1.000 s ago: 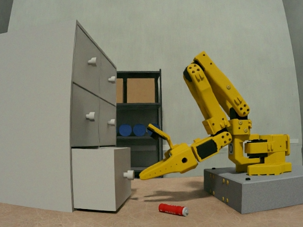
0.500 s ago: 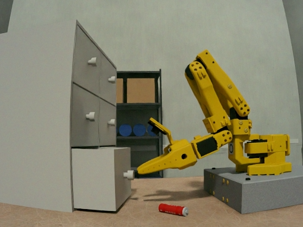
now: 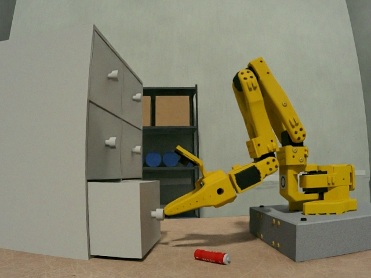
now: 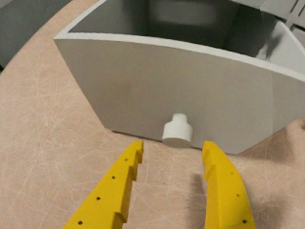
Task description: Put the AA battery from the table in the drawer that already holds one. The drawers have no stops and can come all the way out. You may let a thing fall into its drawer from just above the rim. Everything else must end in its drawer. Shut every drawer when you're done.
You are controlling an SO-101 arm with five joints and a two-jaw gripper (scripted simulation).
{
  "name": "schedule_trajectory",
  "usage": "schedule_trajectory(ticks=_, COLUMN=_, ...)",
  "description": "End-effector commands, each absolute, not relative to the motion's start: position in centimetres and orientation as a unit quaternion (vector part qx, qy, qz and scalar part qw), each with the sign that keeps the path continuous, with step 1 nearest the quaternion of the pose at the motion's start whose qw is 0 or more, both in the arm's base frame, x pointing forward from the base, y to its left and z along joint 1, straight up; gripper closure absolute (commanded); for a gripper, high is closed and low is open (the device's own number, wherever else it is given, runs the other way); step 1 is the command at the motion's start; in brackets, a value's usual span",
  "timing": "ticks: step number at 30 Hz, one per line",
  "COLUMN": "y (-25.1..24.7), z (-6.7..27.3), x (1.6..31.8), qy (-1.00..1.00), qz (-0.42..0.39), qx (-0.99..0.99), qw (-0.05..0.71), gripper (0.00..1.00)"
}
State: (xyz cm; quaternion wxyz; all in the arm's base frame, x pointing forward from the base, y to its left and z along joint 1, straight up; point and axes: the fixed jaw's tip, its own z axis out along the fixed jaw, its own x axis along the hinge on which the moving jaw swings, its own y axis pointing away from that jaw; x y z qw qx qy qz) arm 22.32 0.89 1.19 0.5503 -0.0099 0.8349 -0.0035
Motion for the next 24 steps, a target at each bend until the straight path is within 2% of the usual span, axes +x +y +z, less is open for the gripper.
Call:
schedule_trajectory(ticks=1, y=1.1, z=1.3, x=22.8, qy=0.842, qz=-0.003, qx=-0.016, qw=0.540, gripper=0.79)
schedule_trajectory(ticks=24, y=1.0, z=1.6, x=23.9, qy=0.878, qz=-0.005, qx=-0.017, qw=0.479, gripper=0.79)
